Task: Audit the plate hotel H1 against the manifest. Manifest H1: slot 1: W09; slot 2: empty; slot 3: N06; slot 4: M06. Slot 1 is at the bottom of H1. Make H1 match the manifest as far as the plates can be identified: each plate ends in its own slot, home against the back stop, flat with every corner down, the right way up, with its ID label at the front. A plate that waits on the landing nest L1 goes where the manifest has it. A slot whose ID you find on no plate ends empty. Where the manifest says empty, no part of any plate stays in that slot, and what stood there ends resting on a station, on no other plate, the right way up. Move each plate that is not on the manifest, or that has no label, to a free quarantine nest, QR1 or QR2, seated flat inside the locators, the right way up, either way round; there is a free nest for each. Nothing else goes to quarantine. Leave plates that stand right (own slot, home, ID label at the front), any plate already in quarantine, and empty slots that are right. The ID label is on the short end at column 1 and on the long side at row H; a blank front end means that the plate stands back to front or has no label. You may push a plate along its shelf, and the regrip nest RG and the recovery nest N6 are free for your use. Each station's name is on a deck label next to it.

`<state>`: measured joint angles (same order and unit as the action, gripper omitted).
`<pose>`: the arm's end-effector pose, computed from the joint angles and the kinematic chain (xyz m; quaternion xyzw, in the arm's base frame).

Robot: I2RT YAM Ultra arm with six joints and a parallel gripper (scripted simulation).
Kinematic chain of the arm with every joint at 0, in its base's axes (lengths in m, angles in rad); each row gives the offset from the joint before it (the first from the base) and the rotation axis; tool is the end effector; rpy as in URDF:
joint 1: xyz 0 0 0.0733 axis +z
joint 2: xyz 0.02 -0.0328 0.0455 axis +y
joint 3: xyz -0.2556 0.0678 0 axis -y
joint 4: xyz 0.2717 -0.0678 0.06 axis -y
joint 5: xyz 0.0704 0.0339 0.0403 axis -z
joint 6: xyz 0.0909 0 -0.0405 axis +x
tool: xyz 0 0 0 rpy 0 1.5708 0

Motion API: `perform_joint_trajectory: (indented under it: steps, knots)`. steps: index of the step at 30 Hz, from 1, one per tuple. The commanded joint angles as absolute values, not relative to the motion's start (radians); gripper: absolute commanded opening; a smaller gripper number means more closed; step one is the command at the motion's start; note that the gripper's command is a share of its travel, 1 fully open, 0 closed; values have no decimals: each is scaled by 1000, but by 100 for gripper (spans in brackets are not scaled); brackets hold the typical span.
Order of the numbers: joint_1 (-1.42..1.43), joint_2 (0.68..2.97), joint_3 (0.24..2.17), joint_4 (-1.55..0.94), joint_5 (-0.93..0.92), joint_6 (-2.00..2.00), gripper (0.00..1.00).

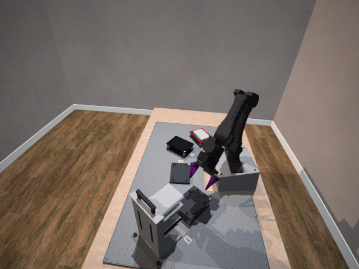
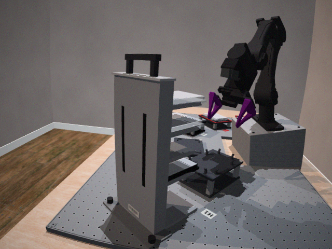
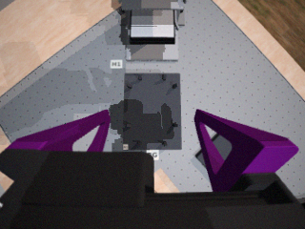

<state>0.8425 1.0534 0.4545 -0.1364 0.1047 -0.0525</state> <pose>0.1866 0.1966 0.1293 -0.3758 0.8321 0.1118 0.3924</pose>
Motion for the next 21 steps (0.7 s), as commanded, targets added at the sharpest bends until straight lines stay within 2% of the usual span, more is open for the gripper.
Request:
perform_joint_trajectory:
  steps: [1,13,21]
  knots:
    - [841,1059,453,-49,99,-59,100]
    - [819,1183,350,179,82,-72,100]
    - [817,1202,347,201,81,-73,100]
